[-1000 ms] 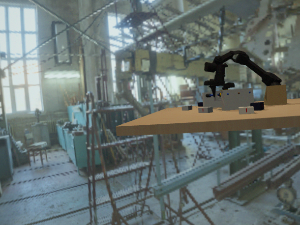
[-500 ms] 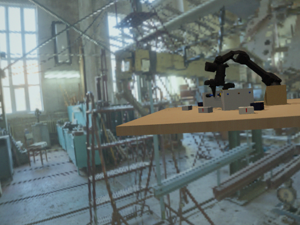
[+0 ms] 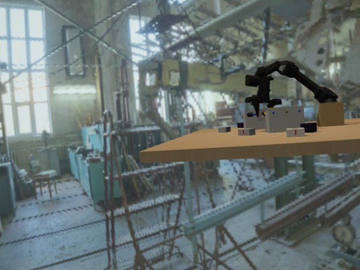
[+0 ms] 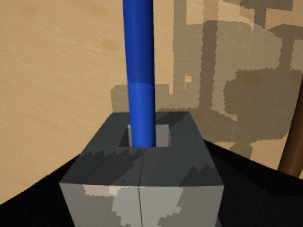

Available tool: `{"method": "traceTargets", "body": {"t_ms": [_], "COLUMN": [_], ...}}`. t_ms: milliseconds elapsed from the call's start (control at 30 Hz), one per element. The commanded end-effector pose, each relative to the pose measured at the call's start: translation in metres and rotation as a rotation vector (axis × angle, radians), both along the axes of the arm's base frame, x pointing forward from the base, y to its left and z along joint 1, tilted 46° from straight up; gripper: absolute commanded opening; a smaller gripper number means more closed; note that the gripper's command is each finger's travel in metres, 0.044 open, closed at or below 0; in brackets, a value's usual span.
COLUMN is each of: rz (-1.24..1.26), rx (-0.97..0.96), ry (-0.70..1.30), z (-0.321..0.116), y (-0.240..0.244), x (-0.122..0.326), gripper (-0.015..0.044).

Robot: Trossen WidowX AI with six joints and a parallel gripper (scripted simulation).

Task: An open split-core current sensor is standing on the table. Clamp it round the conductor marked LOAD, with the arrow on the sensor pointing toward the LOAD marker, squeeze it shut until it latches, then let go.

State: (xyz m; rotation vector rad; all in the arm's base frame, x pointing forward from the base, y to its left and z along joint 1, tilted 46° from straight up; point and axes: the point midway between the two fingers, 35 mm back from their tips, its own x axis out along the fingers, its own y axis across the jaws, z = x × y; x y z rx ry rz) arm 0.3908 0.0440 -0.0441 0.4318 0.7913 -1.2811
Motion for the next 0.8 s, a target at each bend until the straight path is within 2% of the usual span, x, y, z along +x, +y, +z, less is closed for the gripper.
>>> {"method": "traceTargets", "body": {"t_ms": [0,67,400,767], "rz": [-0.004,-0.003,0.0,0.0], "rx": [0.003,0.003,0.003,0.003], "ry": [-0.003,-0.003,-0.007,-0.007], "z": [-0.0022,-0.0041,-0.0007,-0.0007], "y": [-0.002,-0.004,0.0002,0.0002], "x": [0.0007,0.0004,0.0013,0.0013], "gripper": [0.0,0.0,0.0255,0.0255]}}
